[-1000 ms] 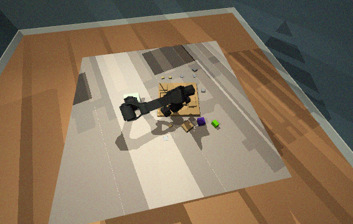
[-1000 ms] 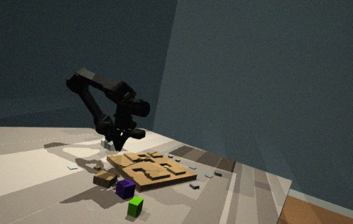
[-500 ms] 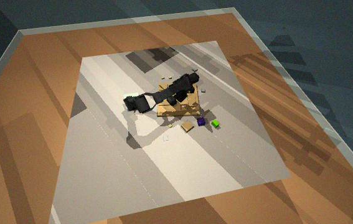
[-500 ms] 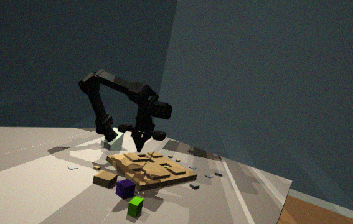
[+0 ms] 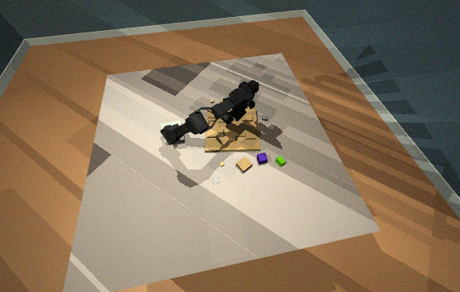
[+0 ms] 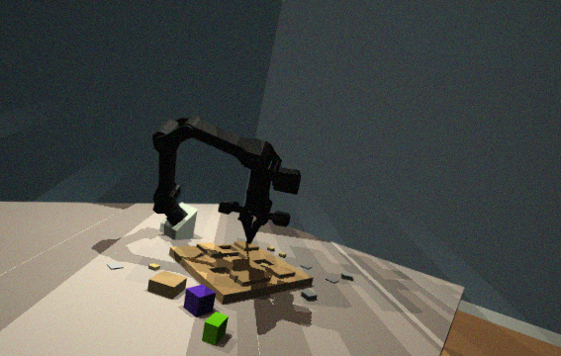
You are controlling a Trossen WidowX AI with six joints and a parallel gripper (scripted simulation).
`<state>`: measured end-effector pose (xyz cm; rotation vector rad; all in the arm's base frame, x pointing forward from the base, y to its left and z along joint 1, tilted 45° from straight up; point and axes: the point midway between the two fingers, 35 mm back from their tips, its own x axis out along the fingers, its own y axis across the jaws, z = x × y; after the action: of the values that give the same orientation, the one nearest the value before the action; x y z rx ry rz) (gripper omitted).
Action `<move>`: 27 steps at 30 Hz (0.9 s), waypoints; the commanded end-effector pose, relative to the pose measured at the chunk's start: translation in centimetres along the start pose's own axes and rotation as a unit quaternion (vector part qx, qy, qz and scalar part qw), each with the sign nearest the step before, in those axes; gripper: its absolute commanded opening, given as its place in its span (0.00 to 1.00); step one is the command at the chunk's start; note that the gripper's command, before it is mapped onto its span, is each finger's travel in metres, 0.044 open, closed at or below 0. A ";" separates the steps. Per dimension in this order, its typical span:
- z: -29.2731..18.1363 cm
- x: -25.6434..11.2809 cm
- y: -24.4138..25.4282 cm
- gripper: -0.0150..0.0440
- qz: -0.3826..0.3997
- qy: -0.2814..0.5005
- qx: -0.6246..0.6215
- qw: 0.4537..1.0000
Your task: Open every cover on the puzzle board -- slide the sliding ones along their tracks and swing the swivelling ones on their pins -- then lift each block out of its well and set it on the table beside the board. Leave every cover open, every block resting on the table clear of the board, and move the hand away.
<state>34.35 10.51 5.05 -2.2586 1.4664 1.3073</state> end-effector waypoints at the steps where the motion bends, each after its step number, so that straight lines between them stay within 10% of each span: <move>1: 1.7 0.1 -1.4 0.25 -0.001 0.001 0.000 1.000; 10: 3.6 0.3 -2.8 0.25 0.000 0.003 0.301 0.953; 19: 6.0 0.7 -4.1 0.25 -0.002 0.007 0.653 0.757; 27: 5.9 0.7 -4.3 0.25 -0.002 0.008 0.701 0.713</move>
<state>34.47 14.78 -0.03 -1.2512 1.5519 0.0091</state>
